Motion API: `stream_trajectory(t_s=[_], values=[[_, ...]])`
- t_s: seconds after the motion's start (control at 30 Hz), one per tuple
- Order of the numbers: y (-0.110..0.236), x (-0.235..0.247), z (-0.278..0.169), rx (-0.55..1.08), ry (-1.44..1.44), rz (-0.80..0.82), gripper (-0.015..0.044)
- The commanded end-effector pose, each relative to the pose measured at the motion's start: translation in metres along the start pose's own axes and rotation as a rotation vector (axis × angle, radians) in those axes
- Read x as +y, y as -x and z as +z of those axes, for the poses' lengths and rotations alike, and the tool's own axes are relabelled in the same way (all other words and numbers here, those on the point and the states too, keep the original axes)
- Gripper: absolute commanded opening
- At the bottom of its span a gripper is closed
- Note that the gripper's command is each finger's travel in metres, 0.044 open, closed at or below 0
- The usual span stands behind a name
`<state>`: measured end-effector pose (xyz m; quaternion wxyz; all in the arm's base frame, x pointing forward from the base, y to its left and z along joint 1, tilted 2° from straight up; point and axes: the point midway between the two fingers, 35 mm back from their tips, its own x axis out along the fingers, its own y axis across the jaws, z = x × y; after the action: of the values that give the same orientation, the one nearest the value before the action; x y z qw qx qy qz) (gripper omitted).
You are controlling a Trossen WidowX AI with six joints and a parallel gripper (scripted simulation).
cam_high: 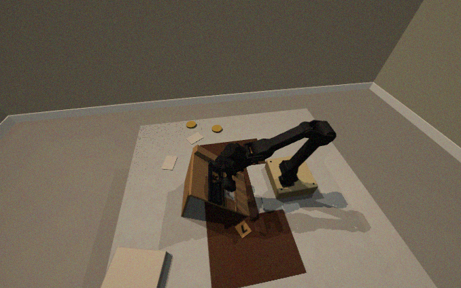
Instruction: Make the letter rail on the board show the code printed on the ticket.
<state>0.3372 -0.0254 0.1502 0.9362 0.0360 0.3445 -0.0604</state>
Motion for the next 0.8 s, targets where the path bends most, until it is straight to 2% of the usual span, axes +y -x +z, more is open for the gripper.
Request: stream_trajectory(t_s=[0.0, 0.77], values=[[0.0, -0.001, 0.0, 0.0, 0.003, 0.006, 0.0], [0.0, -0.014, 0.0, 0.0, 0.004, 0.005, 0.0]])
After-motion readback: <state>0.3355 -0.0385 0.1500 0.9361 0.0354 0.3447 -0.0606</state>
